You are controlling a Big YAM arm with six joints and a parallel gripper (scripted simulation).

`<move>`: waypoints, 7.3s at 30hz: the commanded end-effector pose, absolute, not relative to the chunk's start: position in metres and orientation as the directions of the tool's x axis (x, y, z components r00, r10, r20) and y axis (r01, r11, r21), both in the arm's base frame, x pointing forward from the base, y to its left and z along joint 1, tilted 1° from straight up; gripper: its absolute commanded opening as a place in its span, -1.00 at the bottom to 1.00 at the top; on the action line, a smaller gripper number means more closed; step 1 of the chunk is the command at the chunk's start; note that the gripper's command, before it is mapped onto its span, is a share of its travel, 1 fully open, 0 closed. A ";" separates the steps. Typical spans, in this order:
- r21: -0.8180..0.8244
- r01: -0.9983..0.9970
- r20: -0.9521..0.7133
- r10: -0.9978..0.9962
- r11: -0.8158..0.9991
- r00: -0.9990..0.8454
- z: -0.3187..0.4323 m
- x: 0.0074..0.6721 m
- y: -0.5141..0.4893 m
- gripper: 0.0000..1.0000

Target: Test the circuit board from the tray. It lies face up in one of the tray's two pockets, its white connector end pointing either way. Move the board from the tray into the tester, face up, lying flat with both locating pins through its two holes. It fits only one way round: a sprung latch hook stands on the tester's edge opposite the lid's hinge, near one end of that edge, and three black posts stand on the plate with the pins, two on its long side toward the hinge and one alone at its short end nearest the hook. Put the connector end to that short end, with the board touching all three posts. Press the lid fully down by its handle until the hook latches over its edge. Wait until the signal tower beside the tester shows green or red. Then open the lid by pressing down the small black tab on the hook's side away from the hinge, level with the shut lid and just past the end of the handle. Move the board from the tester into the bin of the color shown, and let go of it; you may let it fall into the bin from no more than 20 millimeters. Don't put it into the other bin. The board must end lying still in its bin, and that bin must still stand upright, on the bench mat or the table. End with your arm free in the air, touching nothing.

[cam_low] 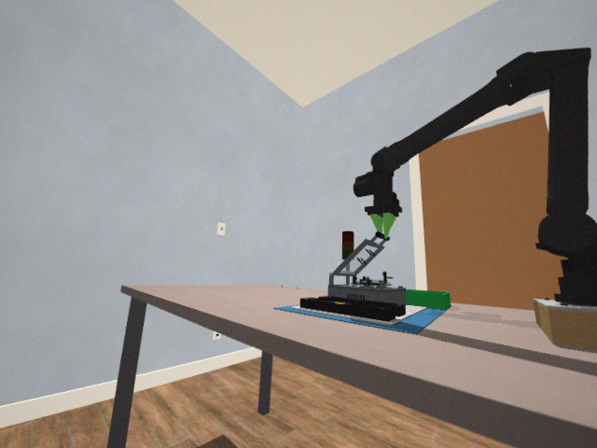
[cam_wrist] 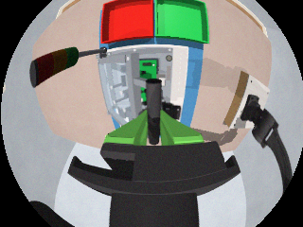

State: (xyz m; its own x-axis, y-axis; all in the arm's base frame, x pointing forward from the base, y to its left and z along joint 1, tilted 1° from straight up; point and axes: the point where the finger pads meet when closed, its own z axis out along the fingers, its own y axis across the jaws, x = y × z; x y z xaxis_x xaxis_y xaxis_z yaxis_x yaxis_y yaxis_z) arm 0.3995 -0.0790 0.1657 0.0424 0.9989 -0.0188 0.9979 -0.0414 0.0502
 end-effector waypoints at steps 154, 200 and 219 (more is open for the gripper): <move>0.021 0.999 -0.014 0.999 -0.040 0.041 0.029 0.355 -0.080 -1.00; 0.021 0.999 -0.014 0.999 -0.040 0.041 0.026 0.355 -0.080 -1.00; 0.021 0.999 -0.014 0.999 -0.040 0.041 0.026 0.355 -0.080 -1.00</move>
State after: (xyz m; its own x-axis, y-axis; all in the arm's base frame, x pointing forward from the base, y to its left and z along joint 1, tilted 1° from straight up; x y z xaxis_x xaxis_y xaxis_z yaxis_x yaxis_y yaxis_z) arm 0.3522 -0.0786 0.0426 0.0430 0.9989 -0.0178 0.9988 -0.0425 0.0255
